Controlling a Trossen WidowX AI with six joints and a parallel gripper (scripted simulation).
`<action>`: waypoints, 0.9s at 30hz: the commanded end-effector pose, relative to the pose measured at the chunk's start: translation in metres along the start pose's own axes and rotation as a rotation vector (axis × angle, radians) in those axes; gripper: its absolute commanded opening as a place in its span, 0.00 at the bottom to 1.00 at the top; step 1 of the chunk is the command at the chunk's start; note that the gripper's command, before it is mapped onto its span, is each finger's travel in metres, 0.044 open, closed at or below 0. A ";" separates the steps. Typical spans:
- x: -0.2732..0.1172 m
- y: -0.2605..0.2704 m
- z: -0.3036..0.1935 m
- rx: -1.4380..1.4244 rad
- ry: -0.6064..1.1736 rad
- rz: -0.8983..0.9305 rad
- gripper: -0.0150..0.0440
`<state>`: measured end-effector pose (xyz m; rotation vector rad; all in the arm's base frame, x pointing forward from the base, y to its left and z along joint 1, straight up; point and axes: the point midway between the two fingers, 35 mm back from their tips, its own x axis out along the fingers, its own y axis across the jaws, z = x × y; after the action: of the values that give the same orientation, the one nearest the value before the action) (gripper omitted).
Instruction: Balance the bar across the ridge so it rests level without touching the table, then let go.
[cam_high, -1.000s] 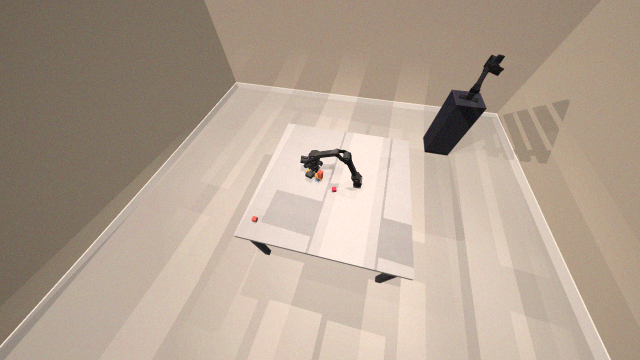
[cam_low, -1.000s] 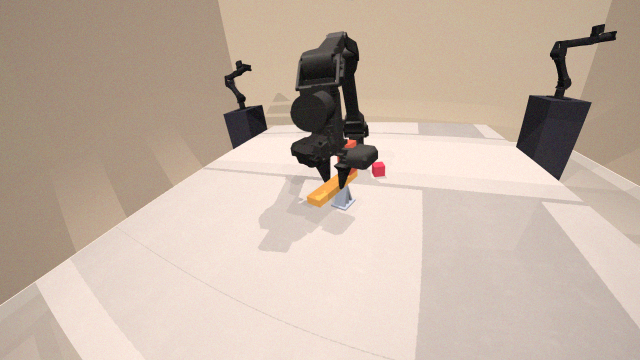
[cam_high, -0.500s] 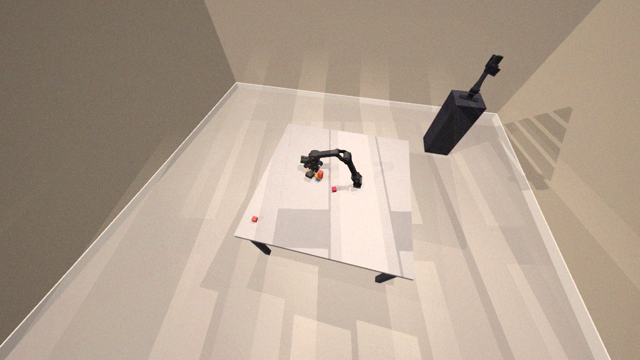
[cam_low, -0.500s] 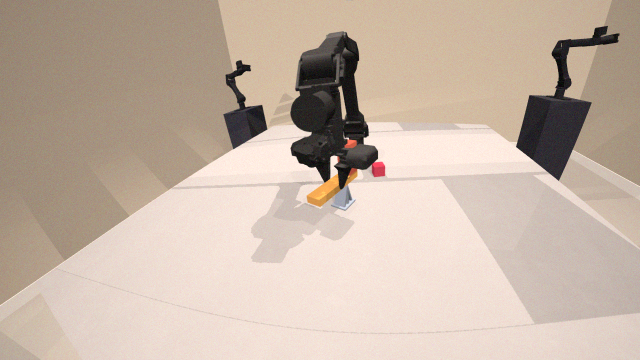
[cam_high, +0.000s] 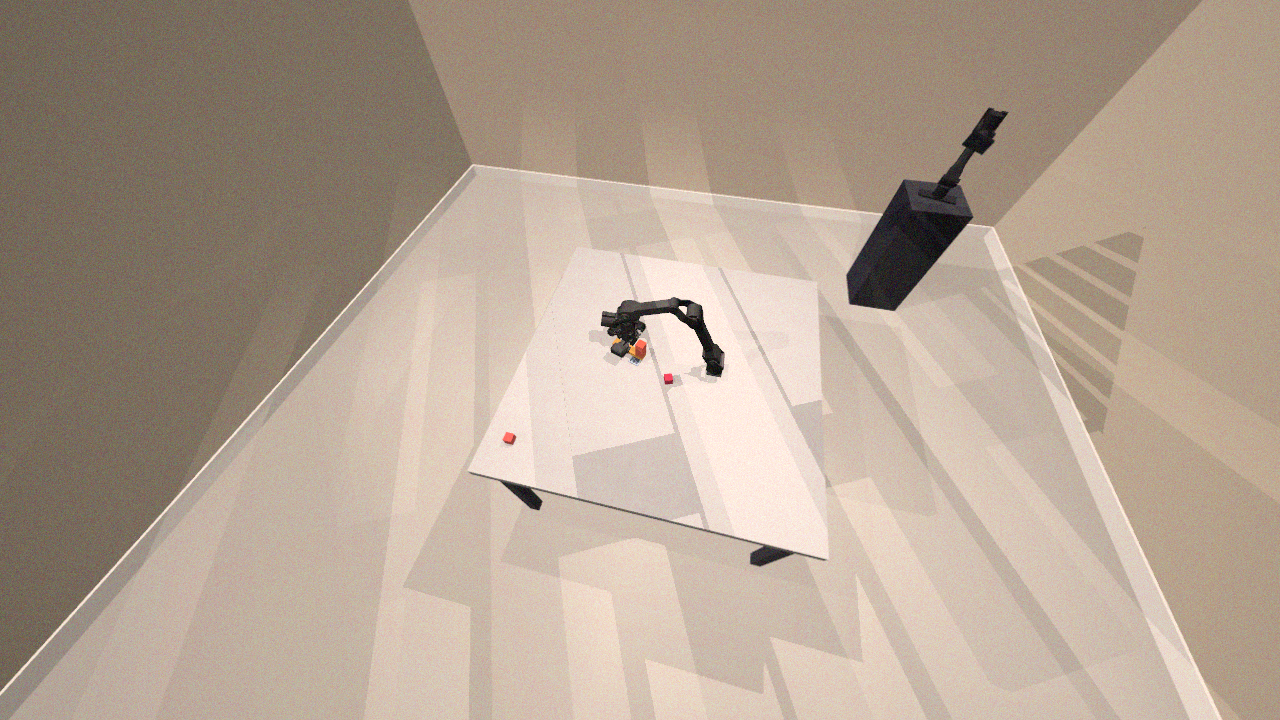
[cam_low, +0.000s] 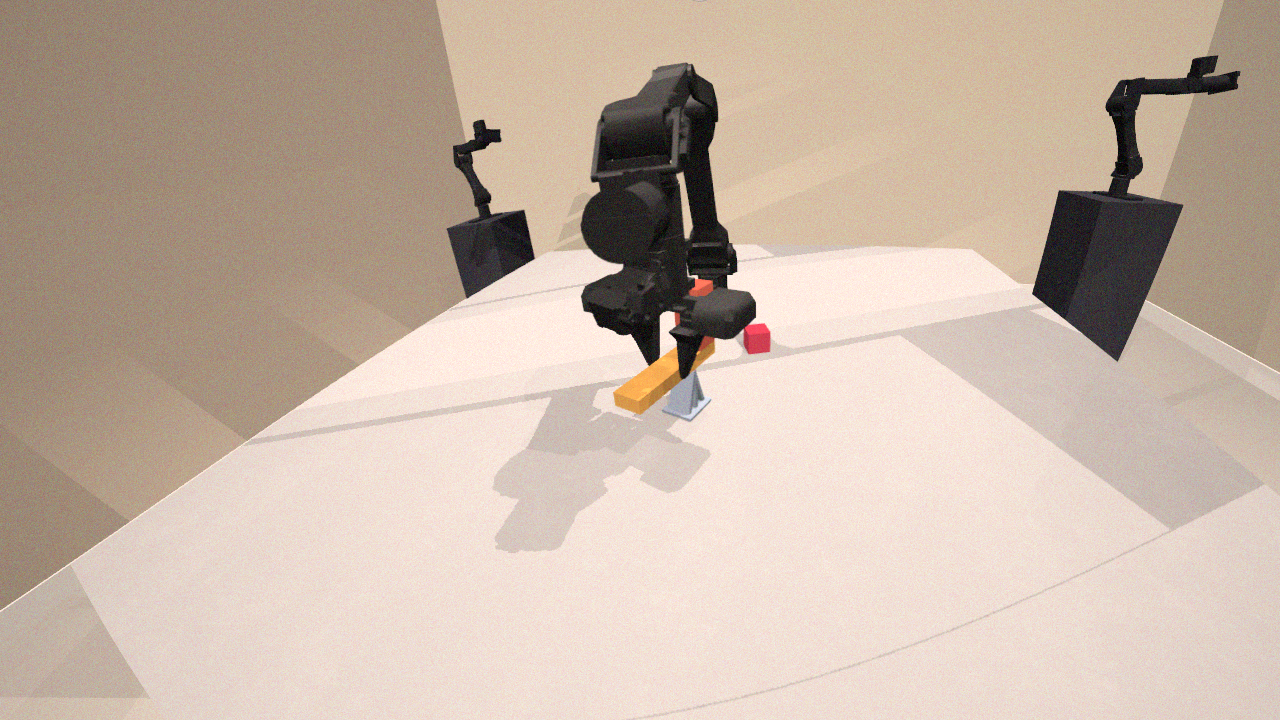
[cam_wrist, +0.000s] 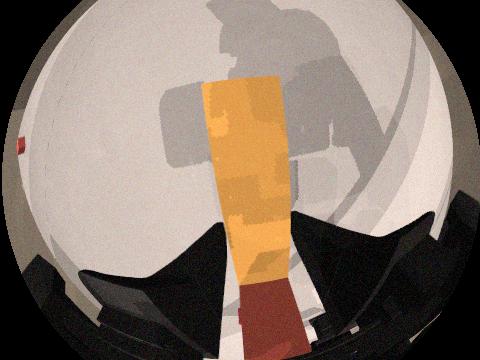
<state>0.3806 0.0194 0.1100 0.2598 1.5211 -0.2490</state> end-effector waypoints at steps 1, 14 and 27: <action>0.000 0.000 0.000 0.000 0.000 0.000 0.61; -0.008 0.000 0.001 0.000 -0.003 0.001 1.00; -0.100 0.000 -0.001 0.000 -0.041 0.016 1.00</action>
<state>0.3781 0.0192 0.2072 0.2671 1.4621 -0.2373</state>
